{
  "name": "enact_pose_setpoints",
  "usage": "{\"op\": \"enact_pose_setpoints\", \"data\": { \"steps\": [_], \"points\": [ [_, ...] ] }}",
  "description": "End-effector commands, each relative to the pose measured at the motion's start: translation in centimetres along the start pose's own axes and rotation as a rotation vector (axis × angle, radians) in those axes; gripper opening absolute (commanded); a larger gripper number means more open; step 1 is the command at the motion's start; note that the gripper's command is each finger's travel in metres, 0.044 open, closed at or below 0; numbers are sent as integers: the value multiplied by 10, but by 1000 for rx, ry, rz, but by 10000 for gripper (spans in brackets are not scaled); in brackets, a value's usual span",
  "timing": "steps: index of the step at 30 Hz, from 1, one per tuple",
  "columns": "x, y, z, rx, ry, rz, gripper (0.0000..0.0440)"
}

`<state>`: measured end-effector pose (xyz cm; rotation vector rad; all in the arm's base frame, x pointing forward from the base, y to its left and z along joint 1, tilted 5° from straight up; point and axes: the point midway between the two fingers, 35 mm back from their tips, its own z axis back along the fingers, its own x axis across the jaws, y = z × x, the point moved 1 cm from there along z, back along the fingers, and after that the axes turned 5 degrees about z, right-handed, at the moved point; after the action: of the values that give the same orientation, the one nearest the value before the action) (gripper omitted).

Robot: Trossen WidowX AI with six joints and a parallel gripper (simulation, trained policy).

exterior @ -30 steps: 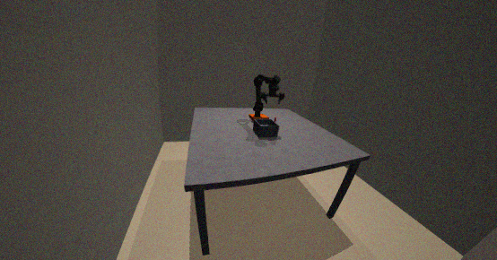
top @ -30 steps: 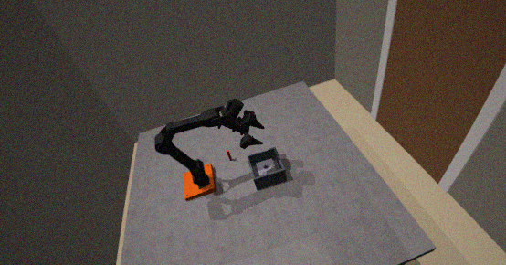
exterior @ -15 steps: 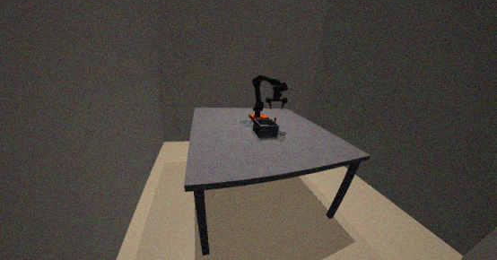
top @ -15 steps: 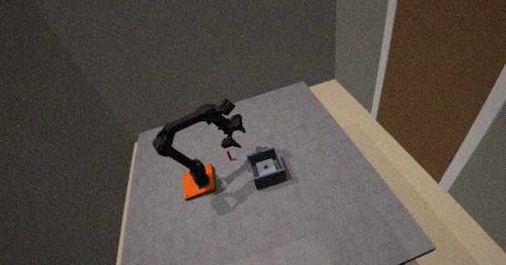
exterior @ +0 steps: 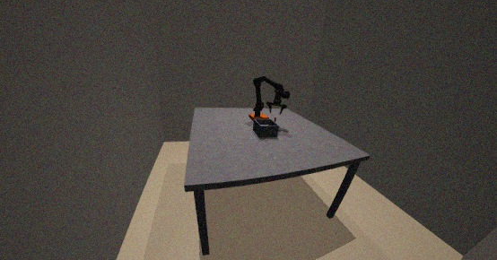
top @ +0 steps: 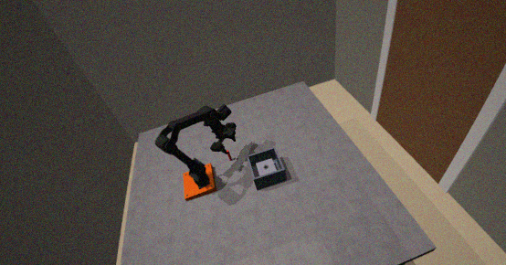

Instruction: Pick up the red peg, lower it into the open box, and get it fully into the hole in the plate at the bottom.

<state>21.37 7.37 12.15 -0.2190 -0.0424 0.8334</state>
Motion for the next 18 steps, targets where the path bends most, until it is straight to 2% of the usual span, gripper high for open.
{"op": "enact_pose_setpoints", "data": {
  "steps": [1,16,18],
  "points": [
    [0,10,-13,28,22,-27,440],
    [8,39,-78,58,-13,-124,440],
    [9,42,-84,62,-20,-135,429]
  ]
}}
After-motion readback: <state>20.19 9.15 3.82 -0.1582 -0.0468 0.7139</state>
